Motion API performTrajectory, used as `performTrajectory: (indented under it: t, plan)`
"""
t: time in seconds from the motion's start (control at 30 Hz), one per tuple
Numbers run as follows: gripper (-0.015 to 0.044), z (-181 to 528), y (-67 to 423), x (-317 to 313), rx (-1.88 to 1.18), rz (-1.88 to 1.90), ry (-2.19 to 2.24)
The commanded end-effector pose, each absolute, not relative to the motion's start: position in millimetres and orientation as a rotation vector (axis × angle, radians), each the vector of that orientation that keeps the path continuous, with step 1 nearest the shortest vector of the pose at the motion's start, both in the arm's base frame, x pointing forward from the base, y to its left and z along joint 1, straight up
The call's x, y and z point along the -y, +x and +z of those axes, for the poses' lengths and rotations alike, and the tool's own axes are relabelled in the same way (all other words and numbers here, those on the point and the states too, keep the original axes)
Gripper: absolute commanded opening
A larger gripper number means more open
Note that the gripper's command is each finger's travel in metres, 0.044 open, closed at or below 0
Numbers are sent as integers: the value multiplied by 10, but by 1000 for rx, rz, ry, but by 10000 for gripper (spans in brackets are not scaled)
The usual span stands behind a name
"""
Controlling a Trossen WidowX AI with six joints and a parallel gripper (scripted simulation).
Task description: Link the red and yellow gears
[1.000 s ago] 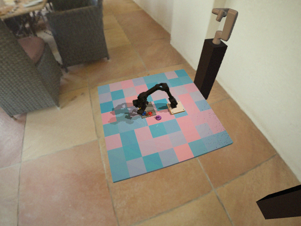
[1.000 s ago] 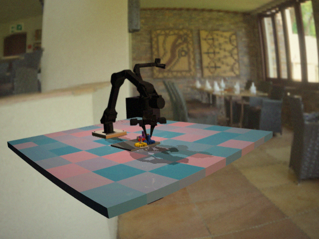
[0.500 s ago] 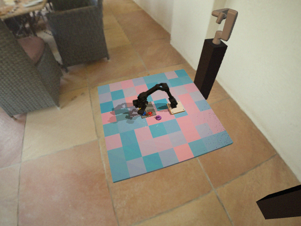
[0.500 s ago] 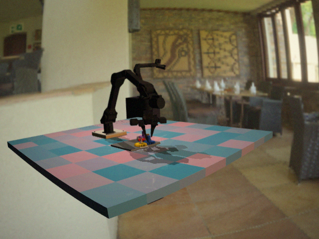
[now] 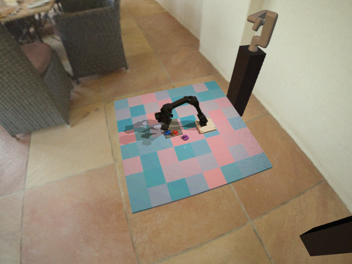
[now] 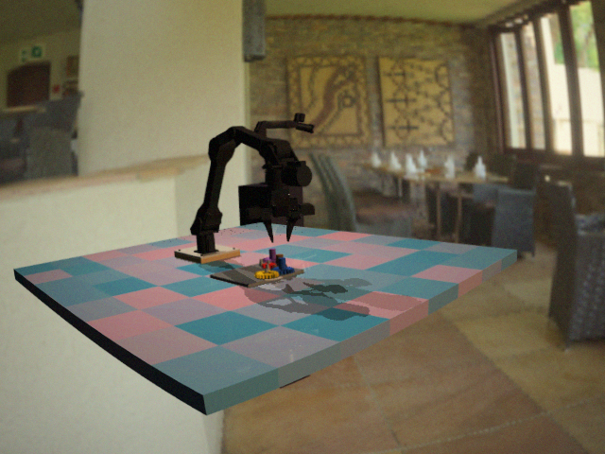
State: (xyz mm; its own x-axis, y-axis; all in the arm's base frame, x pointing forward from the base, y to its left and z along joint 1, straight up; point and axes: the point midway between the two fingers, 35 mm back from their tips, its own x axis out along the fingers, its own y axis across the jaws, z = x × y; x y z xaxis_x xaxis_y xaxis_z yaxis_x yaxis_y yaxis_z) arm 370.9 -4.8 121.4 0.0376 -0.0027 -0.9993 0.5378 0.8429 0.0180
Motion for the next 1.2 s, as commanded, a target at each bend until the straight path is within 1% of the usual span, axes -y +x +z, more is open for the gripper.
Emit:
performTrajectory:
  t: [0.0,0.2,0.23,1.17]
  plan:
    - [271,1512,3688,48,-1477,-435,451]
    - [429,1593,3670,47,-1477,-435,451]
    - [440,1593,3670,47,-1477,-435,451]
    - [440,1593,3670,47,-1477,-435,451]
